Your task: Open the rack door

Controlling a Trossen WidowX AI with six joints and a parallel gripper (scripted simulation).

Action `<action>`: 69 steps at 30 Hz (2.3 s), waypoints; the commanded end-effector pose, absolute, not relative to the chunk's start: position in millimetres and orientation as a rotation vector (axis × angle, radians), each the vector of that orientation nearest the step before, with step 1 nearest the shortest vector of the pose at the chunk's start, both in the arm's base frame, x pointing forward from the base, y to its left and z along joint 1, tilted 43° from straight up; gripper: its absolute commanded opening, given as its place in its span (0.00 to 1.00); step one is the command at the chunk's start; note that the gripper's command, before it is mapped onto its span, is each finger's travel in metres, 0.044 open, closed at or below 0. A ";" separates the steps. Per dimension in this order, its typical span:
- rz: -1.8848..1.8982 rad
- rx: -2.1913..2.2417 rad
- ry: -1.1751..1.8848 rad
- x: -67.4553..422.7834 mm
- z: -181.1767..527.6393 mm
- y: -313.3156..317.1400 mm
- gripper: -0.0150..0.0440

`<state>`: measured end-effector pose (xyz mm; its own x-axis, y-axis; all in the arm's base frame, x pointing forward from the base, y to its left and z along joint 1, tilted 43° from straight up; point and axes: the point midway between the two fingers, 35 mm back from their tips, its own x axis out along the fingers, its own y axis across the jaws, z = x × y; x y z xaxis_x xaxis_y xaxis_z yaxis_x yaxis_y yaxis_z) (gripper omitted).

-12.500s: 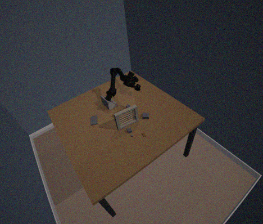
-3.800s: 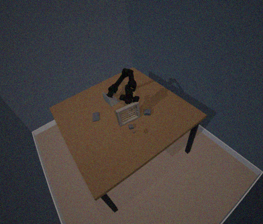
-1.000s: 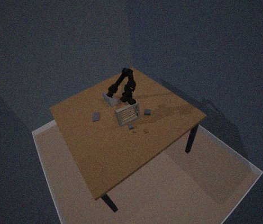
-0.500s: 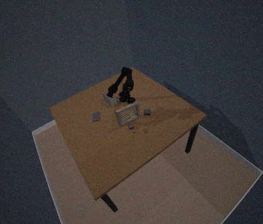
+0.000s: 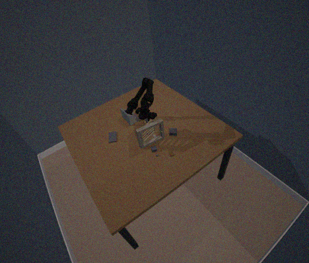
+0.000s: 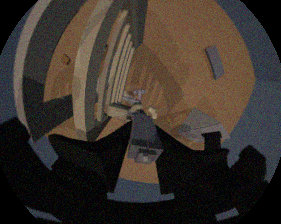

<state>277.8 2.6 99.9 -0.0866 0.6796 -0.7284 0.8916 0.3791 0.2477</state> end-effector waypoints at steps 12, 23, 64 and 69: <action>-0.112 1.203 1.793 256.0 86.8 -14.3 0.30; 0.021 1.096 1.769 241.5 74.9 -28.8 0.30; 0.511 0.652 1.609 213.4 16.0 -96.6 0.30; 0.572 0.591 1.580 213.8 7.5 -106.1 0.30</action>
